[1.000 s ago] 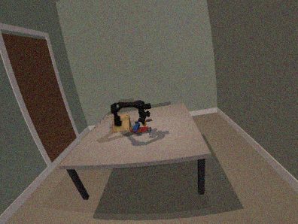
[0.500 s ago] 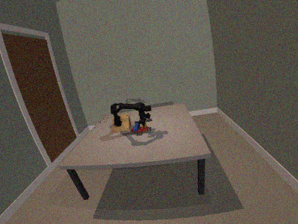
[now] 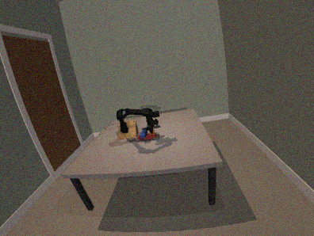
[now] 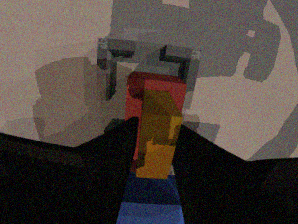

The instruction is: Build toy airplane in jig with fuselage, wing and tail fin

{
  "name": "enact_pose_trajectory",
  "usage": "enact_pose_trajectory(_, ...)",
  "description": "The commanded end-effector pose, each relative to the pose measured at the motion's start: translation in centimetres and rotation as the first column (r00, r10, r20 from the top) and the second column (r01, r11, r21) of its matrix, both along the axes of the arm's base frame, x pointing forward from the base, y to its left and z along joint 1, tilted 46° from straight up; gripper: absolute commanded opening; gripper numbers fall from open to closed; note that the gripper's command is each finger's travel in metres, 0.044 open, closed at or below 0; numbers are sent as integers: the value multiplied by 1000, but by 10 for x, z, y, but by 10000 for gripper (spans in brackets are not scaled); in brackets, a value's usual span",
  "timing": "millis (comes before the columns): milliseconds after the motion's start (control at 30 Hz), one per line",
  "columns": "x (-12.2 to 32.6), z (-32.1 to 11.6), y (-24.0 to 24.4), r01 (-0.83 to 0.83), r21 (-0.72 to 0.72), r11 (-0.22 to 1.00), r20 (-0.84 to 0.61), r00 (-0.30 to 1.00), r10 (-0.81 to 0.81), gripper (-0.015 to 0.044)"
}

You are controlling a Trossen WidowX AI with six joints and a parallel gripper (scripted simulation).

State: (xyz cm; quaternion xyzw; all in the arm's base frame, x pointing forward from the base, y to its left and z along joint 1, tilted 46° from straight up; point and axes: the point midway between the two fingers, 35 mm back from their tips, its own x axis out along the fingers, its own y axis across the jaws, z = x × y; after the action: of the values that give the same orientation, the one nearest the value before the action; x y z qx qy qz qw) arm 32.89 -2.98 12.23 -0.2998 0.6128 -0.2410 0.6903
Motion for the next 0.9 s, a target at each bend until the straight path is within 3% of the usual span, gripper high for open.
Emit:
enact_pose_trajectory(0, 0, 0, 0, 1, 0, 1000, 0, 1000, -1, 184)
enact_pose_trajectory(100, 0, 0, 0, 1, 0, 1000, 0, 1000, -1, 260)
enact_pose_trajectory(333, 0, 5, 6, -2, 1, 1000, -2, 1000, 2, 260)
enact_pose_trajectory(567, -11, 61, 63, -28, -11, 1000, -25, 999, 28, 260)
enact_pose_trajectory(867, -9, 62, 65, -29, -11, 1000, -24, 999, 29, 260)
